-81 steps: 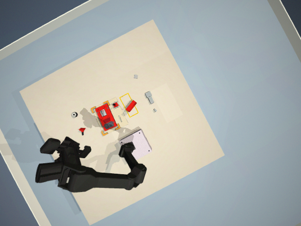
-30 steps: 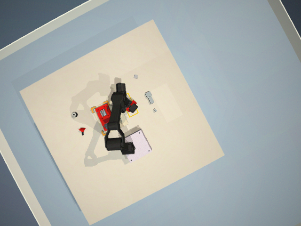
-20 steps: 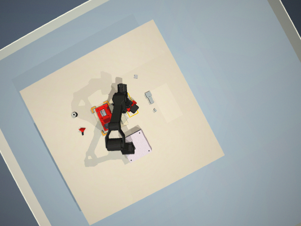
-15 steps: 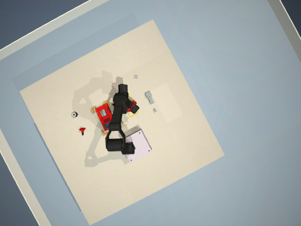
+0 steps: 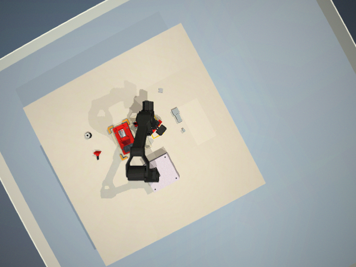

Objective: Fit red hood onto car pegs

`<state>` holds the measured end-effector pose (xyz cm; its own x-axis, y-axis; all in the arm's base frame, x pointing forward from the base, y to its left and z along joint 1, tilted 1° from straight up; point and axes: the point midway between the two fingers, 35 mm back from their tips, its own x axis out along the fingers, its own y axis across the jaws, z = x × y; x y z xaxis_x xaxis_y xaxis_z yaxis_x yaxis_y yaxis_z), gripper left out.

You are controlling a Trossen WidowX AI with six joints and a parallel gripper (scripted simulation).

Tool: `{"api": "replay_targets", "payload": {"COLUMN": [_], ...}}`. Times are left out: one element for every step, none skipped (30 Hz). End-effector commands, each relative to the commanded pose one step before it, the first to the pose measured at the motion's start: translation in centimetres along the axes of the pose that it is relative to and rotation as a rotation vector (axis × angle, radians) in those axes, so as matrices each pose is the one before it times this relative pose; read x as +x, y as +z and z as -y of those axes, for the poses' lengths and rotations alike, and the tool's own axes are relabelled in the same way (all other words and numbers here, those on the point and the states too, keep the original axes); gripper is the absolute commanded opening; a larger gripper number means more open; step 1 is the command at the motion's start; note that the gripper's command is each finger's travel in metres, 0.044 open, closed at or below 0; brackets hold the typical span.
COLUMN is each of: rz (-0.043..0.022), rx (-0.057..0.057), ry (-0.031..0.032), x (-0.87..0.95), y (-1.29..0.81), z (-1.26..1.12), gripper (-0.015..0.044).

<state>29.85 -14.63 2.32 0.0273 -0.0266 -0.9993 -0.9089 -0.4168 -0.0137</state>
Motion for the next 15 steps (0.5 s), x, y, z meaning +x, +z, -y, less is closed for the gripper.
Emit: {"api": "replay_targets", "payload": {"rz": [-0.00095,0.00000,0.00000,0.00000,0.00000,0.00000,0.00000,0.00000,0.00000,0.00000,0.00000,0.00000,0.00000,0.00000,0.00000], "rx": [-0.0024,0.0000,0.0000,0.0000,0.0000,0.0000,0.0000,0.0000,0.0000,0.0000,0.0000,0.0000,0.0000,0.0000,0.0000], "ry": [-0.00639,0.00008,0.00008,0.00008,0.00008,0.00008,0.00008,0.00008,0.00008,0.00008,0.00008,0.00008,0.00008,0.00008,0.00008], "x": [-0.117,0.000,0.000,0.000,0.000,0.000,0.000,0.001,0.001,0.001,0.001,0.001,0.001,0.001,0.001], "y": [0.044,-0.004,-0.003,-0.003,-0.003,-0.002,-0.002,-0.002,-0.001,-0.001,-0.001,0.000,0.000,0.000,0.000], "z": [-0.377,-0.091,-0.091,-0.091,-0.091,-0.091,-0.091,-0.091,-0.091,-0.091,-0.090,-0.090,-0.090,-0.090,-0.090], "gripper": [0.0000,0.0000,0.0000,0.0000,0.0000,0.0000,0.0000,0.0000,0.0000,0.0000,0.0000,0.0000,0.0000,0.0000,0.0000]}}
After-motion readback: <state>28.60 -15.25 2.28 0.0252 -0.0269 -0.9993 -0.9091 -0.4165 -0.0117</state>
